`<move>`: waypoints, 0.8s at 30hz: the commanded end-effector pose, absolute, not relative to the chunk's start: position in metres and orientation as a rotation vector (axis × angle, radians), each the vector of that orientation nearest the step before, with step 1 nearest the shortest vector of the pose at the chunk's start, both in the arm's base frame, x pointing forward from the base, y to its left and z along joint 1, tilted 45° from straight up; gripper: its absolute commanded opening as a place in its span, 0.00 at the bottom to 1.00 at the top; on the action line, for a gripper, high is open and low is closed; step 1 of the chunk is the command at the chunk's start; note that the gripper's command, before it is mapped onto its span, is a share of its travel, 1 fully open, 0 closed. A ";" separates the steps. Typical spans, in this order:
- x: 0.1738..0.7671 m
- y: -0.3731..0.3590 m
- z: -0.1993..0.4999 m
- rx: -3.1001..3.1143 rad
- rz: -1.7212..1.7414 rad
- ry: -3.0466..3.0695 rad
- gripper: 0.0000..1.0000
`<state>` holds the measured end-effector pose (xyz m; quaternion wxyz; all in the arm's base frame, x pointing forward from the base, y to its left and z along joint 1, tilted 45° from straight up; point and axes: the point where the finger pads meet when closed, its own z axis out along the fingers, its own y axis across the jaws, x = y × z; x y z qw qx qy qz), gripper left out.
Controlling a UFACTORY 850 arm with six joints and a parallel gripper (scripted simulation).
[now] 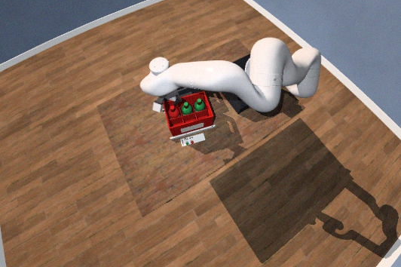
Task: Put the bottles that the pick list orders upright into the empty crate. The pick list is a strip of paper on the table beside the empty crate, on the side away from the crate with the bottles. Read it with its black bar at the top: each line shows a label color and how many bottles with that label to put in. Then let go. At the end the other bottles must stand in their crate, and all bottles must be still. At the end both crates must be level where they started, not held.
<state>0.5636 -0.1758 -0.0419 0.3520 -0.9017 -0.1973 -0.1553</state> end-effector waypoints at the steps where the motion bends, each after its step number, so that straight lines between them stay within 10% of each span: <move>1: 0.560 -0.167 -0.024 -2.335 -0.405 -0.511 0.65; 24: 0.524 -0.117 0.062 -2.335 -0.405 -0.511 0.65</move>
